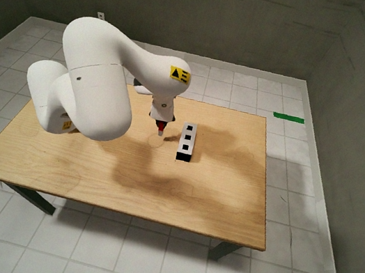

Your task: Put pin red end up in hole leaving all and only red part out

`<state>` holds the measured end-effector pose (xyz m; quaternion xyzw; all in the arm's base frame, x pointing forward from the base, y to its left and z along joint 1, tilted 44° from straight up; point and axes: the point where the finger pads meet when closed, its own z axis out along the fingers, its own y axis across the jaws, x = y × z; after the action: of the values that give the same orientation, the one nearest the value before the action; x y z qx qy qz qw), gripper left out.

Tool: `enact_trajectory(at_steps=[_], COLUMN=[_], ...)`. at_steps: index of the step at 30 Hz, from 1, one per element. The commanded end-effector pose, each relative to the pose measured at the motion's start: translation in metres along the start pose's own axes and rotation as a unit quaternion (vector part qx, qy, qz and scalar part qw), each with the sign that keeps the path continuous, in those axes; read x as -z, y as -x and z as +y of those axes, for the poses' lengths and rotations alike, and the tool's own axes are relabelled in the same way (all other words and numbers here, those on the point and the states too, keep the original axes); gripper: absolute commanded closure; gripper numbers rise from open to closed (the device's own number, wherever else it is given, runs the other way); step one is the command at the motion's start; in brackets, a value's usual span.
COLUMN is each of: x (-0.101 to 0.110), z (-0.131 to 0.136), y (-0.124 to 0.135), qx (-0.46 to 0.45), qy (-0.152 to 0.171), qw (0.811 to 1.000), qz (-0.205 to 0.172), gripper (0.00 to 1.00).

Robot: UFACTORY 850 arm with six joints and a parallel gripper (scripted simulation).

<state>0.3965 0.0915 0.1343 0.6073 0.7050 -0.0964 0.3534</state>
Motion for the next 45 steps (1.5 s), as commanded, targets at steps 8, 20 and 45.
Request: enact_trajectory(at_steps=[8,20,45], x=[0.071,0.101,0.172], z=[-0.001,-0.002,0.071], y=[0.0,0.0,0.032], qx=[0.0,0.0,0.0], qy=[0.0,0.0,0.001], qw=[1.0,1.0,1.0], qz=[0.0,0.0,0.002], gripper=[1.0,1.0,1.0])
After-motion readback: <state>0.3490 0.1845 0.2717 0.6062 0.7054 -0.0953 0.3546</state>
